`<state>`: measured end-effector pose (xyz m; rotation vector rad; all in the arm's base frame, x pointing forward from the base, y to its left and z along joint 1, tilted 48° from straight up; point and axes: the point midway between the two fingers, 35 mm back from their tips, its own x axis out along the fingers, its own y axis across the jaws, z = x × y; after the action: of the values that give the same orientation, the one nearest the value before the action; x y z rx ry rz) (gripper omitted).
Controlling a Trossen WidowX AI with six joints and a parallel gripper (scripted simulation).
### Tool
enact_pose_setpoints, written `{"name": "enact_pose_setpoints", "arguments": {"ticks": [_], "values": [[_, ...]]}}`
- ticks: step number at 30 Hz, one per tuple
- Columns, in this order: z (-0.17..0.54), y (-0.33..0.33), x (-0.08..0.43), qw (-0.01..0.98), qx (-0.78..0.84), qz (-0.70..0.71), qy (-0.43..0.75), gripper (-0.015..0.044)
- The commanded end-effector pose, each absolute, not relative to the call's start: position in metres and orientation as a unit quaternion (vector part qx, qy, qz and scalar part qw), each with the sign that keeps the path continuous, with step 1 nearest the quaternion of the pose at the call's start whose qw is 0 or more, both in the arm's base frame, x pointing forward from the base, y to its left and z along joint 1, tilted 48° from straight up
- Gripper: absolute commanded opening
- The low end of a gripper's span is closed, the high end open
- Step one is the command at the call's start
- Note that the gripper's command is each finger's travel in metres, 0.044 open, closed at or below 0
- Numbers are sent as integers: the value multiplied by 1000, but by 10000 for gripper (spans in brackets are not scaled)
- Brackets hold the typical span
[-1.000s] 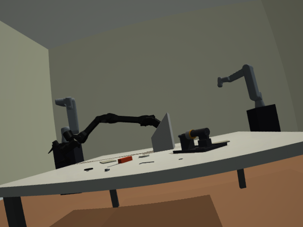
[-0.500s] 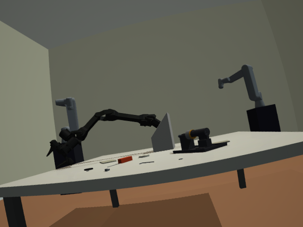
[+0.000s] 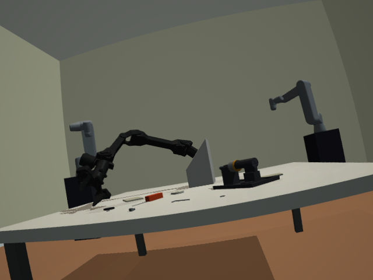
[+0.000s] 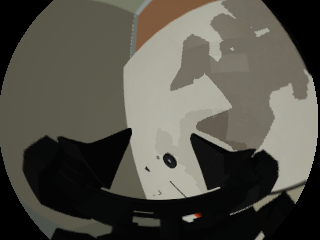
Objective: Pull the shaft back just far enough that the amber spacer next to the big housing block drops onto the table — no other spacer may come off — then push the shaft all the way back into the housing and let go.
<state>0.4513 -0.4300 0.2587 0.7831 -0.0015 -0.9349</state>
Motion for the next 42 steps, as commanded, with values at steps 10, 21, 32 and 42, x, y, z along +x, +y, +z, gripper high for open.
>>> {"name": "enact_pose_setpoints", "arguments": {"ticks": [10,21,32,42], "values": [[106,-294,514,826,260,-417,278,440],[0,-162,503,790,79,-346,500,440],[-85,-30,426,648,-252,-186,695,440],[-110,7,370,519,-415,-101,740,440]]}}
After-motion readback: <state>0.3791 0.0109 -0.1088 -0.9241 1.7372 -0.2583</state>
